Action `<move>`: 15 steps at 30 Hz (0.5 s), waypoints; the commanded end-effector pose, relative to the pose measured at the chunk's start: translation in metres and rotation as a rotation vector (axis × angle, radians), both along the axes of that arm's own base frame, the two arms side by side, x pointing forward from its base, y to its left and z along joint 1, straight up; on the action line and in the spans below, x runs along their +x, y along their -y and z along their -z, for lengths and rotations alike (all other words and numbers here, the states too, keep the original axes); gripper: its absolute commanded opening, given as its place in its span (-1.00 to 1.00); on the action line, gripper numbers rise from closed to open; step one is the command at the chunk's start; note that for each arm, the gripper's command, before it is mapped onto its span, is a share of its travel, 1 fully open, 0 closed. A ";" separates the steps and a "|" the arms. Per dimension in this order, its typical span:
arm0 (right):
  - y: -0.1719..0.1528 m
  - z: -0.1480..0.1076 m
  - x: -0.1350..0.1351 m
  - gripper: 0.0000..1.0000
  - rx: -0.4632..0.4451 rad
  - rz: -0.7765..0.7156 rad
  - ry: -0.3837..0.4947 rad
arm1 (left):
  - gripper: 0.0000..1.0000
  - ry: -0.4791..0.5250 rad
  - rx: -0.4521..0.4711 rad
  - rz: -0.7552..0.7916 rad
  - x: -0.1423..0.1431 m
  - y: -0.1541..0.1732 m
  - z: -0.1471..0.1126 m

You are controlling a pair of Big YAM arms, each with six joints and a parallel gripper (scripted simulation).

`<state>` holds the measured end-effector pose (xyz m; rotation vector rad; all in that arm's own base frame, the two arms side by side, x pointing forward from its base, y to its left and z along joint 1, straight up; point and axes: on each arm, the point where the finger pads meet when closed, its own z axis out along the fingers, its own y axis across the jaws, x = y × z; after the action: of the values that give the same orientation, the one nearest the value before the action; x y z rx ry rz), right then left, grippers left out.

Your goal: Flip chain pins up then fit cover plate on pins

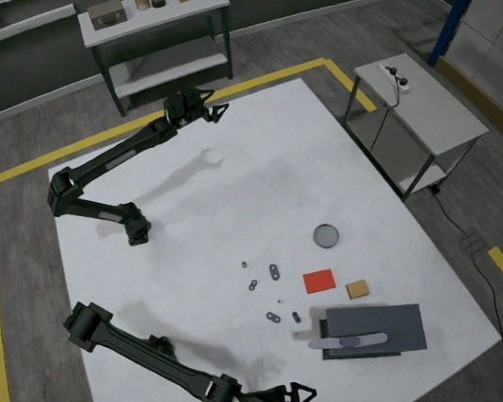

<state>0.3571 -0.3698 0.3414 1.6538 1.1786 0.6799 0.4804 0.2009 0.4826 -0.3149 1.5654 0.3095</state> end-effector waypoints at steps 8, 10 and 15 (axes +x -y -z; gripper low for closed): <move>-0.043 -0.068 0.058 1.00 -0.362 -0.179 -0.009 | 1.00 0.097 0.047 -0.108 -0.029 -0.050 -0.060; -0.049 -0.059 0.072 1.00 -0.394 -0.211 -0.033 | 1.00 0.103 0.051 -0.129 -0.036 -0.058 -0.063; -0.089 -0.091 0.090 1.00 -0.565 -0.282 -0.022 | 1.00 0.098 0.051 -0.192 -0.052 -0.086 -0.061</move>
<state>0.4275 -0.3011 0.3703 1.2566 1.4629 0.4999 0.4434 0.2718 0.4872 -0.4341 1.5361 0.4303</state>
